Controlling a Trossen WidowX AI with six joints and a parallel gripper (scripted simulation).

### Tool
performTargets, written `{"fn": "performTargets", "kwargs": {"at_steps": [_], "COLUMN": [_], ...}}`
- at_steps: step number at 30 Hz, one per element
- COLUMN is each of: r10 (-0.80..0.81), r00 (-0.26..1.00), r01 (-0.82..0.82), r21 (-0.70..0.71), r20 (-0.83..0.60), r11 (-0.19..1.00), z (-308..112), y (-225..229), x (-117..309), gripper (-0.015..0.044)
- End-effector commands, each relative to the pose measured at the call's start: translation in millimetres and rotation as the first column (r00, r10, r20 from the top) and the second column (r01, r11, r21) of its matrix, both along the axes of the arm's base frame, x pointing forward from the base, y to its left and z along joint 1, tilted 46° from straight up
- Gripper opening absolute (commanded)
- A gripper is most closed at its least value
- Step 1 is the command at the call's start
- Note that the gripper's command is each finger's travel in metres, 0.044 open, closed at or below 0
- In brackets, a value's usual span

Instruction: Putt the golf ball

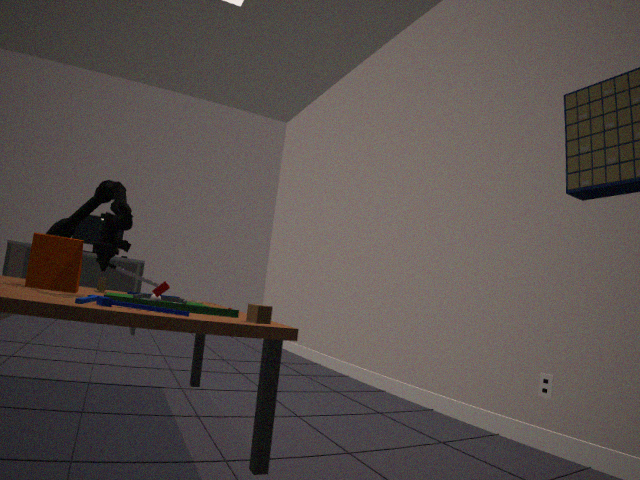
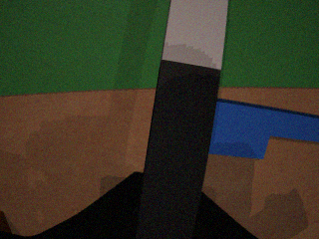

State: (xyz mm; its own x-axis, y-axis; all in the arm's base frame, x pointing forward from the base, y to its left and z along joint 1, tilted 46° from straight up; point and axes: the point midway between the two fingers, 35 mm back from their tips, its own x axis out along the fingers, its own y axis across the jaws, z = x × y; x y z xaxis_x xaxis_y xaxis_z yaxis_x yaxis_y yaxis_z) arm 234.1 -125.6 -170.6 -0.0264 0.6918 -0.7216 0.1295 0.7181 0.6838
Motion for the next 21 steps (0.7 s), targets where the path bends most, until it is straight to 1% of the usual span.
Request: {"fn": "performTargets", "kwargs": {"at_steps": [1, 15, 21], "r10": [-0.006, -0.006, 0.001], "r00": [1.000, 1.000, 1.000], "r01": [0.006, 0.006, -0.001], "r21": [0.008, 0.009, 0.001], "r20": [-0.003, -0.003, 0.002], "r11": [1.000, 1.000, 1.000], "z": [-5, -20, -19], "y": [6, 22, 20], "x": [0, -1, 0], "gripper": [0.0000, 0.0000, 0.0000]}}
